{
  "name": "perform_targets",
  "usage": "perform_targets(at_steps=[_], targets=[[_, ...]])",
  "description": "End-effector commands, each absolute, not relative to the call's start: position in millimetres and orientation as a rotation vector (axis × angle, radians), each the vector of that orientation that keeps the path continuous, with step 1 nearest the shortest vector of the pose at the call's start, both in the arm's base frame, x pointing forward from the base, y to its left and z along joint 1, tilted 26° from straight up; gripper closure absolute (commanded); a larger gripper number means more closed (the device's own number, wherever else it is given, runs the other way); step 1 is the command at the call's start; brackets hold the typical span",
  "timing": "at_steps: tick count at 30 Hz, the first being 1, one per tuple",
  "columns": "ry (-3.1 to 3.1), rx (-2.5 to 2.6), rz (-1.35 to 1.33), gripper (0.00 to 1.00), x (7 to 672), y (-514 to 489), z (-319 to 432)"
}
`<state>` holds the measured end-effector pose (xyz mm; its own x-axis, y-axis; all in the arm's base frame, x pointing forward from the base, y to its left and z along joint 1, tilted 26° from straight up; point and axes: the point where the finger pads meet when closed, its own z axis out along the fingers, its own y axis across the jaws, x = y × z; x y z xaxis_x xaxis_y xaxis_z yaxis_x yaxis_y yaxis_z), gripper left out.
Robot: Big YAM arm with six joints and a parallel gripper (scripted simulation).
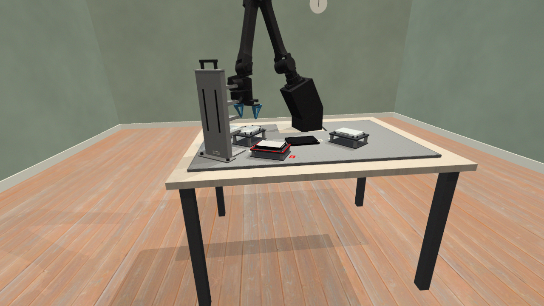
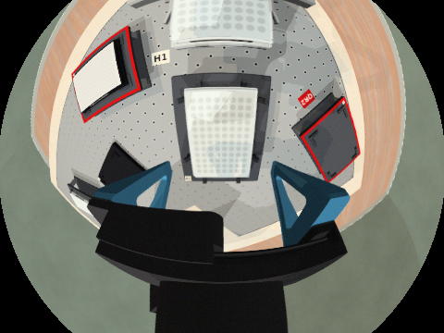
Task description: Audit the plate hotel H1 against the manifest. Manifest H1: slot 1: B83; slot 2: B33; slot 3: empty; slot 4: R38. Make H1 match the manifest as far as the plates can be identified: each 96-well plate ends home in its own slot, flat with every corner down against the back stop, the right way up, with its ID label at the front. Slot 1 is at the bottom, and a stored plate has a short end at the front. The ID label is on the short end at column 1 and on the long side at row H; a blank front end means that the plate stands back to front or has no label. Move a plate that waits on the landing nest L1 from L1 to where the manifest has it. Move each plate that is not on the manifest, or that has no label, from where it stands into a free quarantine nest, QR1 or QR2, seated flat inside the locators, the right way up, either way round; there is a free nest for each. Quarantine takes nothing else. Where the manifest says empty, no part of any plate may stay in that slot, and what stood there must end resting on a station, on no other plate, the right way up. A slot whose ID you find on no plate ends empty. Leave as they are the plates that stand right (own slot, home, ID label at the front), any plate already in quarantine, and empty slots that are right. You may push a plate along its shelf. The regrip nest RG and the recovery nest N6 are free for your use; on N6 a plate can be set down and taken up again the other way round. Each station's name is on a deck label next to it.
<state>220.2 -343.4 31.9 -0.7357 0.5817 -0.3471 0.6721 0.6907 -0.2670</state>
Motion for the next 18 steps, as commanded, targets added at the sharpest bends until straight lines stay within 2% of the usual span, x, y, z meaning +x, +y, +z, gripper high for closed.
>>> perform_targets(at_steps=[1,18], targets=[[2.624,0.975,-0.591,0.0,227.6,-351.8,46.4],[2.66,0.988,-0.568,0.0,223.3,-349.1,29.9]])
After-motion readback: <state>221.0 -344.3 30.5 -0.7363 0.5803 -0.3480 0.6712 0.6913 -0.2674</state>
